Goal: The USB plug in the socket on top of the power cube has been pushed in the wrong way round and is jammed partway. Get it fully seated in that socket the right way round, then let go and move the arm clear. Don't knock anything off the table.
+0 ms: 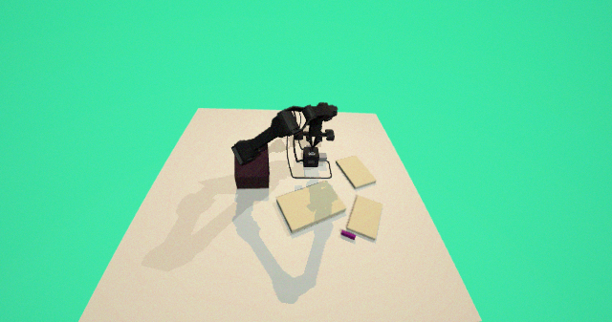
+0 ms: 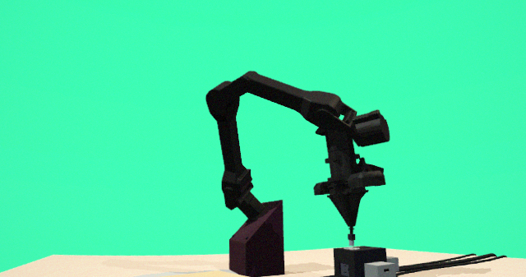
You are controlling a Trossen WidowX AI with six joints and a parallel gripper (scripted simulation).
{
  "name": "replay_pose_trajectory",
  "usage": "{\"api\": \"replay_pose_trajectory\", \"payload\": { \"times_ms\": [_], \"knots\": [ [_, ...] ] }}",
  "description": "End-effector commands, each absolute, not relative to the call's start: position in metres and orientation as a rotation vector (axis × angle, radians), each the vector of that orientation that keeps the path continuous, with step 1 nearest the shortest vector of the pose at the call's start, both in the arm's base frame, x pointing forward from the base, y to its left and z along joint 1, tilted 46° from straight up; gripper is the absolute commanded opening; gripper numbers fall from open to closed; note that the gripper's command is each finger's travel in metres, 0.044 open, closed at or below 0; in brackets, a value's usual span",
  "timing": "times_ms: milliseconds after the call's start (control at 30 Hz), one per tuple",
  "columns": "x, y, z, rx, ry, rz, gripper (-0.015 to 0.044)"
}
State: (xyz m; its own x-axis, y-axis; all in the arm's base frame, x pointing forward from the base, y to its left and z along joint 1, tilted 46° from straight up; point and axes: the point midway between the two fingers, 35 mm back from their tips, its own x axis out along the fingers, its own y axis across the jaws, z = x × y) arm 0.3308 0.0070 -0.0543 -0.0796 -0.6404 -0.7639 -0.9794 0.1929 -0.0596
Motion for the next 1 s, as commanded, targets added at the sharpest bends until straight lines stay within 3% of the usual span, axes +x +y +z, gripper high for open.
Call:
{"api": "replay_pose_trajectory", "payload": {
  "times_ms": [0, 967],
  "knots": [
    [0.3301, 0.0068, -0.0545, -1.521, 1.797, 0.647, 0.0000],
    [0.3297, 0.0043, -0.0570, -1.521, 1.797, 0.647, 0.0000]
  ]
}}
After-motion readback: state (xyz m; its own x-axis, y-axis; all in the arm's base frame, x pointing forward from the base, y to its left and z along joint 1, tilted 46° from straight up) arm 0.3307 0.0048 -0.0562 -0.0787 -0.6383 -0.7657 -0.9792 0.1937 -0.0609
